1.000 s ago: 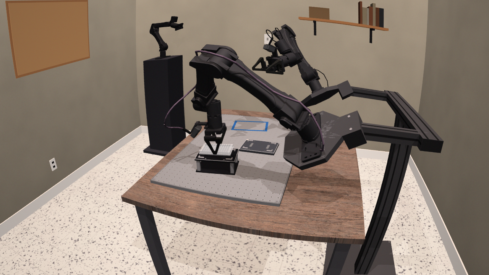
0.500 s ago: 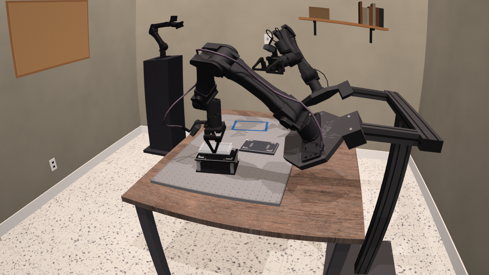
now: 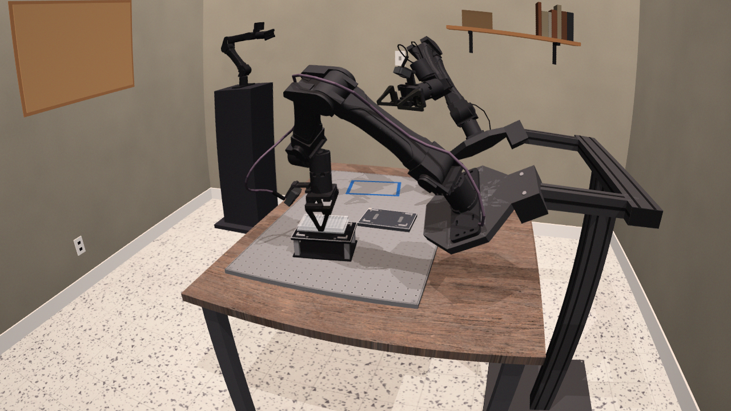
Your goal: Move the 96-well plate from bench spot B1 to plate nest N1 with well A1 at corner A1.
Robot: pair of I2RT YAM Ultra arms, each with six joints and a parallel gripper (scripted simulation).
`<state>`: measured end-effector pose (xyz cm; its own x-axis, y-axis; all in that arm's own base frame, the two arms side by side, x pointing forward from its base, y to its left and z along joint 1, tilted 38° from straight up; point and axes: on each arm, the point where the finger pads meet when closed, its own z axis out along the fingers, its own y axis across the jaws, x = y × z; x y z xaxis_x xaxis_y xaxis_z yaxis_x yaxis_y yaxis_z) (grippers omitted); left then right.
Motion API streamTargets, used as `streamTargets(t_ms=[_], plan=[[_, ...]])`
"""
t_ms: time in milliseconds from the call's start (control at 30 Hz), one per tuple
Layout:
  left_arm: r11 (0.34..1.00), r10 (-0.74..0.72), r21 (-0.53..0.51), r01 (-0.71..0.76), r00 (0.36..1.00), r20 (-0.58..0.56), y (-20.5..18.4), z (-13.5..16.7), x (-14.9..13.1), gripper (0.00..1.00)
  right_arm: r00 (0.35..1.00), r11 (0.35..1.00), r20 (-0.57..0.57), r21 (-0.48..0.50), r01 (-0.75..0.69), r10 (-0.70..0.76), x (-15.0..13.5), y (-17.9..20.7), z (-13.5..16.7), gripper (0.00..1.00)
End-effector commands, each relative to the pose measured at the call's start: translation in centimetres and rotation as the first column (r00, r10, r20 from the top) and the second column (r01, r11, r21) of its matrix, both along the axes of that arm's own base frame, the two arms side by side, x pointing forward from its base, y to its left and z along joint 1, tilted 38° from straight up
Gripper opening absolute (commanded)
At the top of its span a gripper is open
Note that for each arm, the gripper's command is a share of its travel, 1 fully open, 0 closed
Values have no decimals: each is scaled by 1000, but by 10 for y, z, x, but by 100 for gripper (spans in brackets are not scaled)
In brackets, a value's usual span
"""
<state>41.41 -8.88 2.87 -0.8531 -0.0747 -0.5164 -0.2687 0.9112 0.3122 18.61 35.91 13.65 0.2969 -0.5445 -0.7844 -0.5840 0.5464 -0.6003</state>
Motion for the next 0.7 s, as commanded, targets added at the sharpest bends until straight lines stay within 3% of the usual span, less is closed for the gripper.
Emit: streamTargets(t_ms=[0, 333, 467, 667], plan=[[1000, -20, -15, 20, 1000, 13, -4, -6, 5, 81, 1000, 1000, 6, 21, -15, 15, -4, 4, 5, 100], [1000, -10, -21, 10, 1000, -10, 3, -17, 16, 81, 1000, 1000, 6, 21, -15, 15, -4, 4, 5, 100], [1000, 5, -15, -5, 1000, -16, 1, -2, 9, 81, 1000, 1000, 6, 21, -15, 15, -4, 4, 5, 100], [1000, 2, -14, -3, 1000, -17, 1, -2, 9, 81, 1000, 1000, 6, 21, -15, 15, -4, 4, 5, 100]])
